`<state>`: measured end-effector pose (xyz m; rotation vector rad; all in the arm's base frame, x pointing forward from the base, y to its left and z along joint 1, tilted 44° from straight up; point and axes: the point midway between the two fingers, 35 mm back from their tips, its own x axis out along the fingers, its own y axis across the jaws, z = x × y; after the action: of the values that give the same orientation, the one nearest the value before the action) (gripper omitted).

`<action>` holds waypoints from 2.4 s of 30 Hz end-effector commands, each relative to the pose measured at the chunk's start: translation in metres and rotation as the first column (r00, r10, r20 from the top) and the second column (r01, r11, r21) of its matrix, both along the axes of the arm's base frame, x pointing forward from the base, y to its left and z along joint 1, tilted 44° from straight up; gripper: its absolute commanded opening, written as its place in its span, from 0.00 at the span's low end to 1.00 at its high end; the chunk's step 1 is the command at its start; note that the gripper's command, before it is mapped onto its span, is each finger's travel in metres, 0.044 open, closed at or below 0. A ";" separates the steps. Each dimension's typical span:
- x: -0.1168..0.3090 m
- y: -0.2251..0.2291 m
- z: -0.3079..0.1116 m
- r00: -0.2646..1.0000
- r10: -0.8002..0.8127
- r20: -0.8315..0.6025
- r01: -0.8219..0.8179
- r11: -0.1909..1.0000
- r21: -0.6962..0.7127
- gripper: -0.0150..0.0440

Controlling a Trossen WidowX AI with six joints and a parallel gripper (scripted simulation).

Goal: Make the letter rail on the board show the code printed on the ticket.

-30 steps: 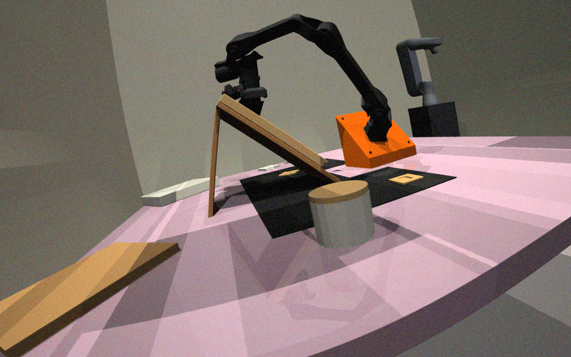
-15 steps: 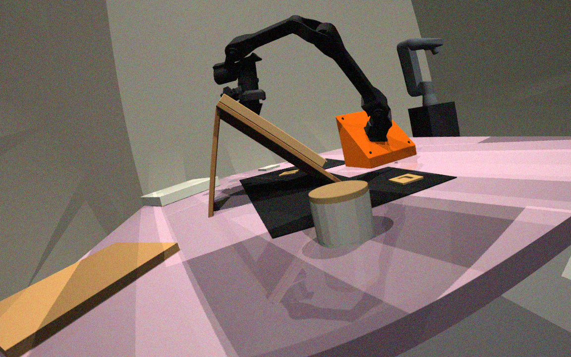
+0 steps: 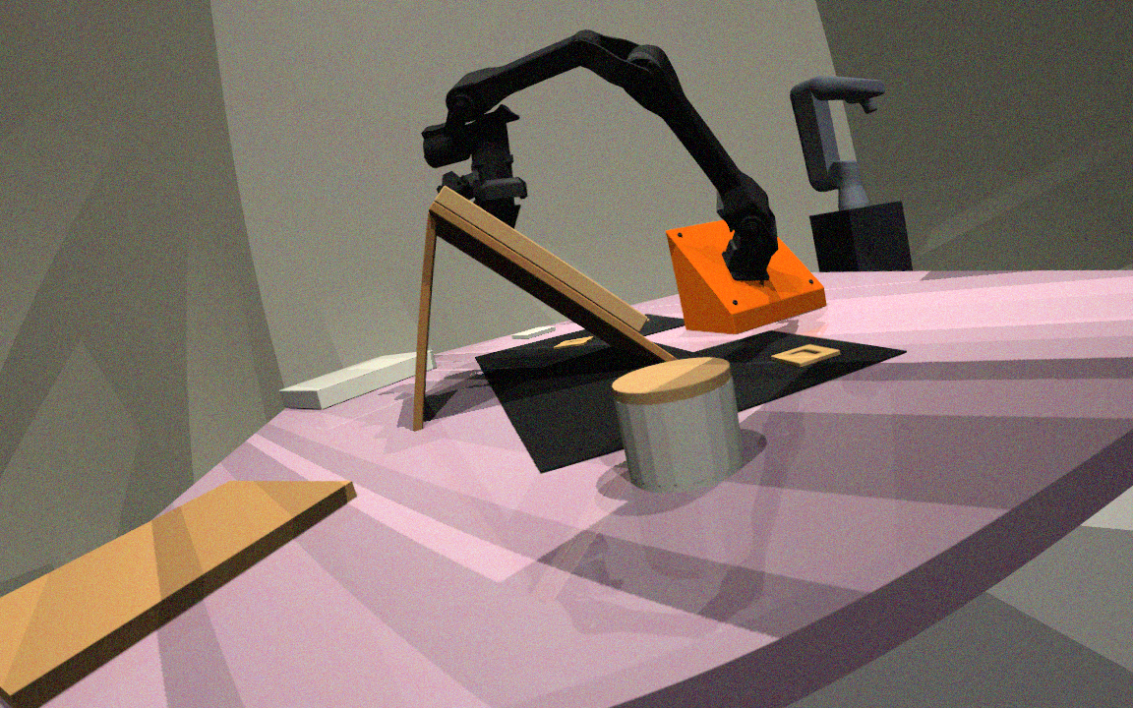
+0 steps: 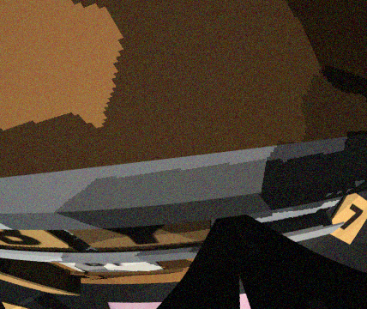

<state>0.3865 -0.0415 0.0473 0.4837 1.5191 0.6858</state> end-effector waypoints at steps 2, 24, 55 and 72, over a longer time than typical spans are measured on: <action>0.000 0.003 0.002 1.000 -0.002 -0.004 0.003 1.000 0.004 0.25; -0.001 0.009 0.005 1.000 -0.002 -0.005 0.002 1.000 0.005 0.25; -0.010 0.000 0.017 1.000 -0.002 -0.006 0.003 1.000 0.004 0.25; -0.030 -0.029 0.058 0.984 -0.142 0.110 0.139 0.989 0.042 0.48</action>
<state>0.3649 -0.0551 0.0818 0.5200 1.4597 0.6675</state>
